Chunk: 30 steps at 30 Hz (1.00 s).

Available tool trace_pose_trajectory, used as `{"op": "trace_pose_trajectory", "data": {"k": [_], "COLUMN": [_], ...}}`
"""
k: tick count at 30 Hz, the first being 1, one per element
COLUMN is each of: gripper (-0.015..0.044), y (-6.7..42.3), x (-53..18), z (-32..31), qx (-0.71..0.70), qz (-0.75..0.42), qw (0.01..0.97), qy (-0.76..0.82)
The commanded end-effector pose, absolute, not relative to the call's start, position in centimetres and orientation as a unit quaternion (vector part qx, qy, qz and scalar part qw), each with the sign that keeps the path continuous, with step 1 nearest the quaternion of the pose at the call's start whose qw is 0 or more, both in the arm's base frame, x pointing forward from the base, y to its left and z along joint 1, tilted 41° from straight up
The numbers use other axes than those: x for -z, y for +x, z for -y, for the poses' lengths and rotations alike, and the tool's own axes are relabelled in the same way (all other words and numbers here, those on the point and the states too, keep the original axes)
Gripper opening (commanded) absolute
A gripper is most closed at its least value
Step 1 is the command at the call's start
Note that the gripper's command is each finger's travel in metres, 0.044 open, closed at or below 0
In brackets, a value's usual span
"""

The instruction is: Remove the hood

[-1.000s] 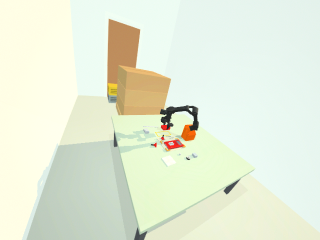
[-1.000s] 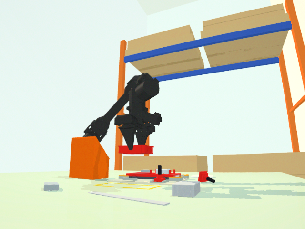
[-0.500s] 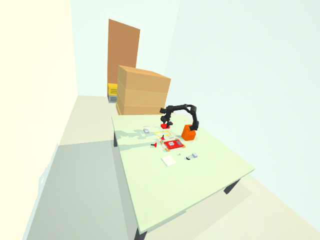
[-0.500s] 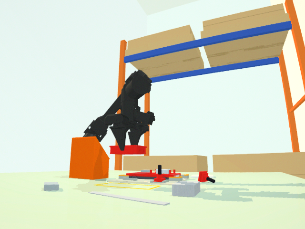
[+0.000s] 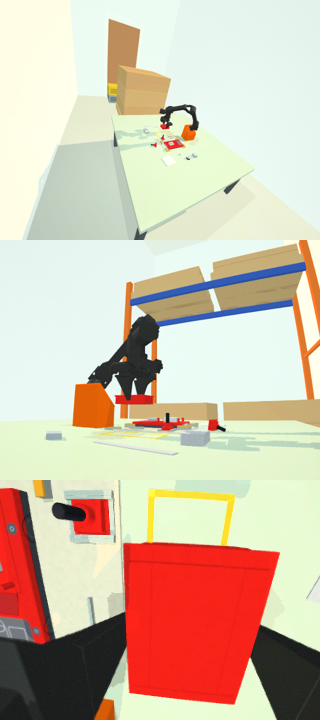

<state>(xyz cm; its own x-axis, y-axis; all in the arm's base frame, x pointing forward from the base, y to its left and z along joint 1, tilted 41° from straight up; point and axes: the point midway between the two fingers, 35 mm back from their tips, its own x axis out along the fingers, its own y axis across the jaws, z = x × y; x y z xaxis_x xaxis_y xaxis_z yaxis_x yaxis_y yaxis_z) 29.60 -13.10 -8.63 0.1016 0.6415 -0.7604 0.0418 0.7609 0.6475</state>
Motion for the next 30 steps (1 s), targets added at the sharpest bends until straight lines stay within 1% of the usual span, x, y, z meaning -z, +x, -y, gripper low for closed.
{"op": "trace_pose_trajectory", "data": {"k": [1,30], "gripper": [0.0,0.0], "y": [29.6,29.8], "x": [8.9,10.2], "z": [12.8,11.7], "qx": [-0.217,-0.217], "qz": [-0.635,-0.635], "qw": [0.69,0.69], "qy": [0.272,0.272]}}
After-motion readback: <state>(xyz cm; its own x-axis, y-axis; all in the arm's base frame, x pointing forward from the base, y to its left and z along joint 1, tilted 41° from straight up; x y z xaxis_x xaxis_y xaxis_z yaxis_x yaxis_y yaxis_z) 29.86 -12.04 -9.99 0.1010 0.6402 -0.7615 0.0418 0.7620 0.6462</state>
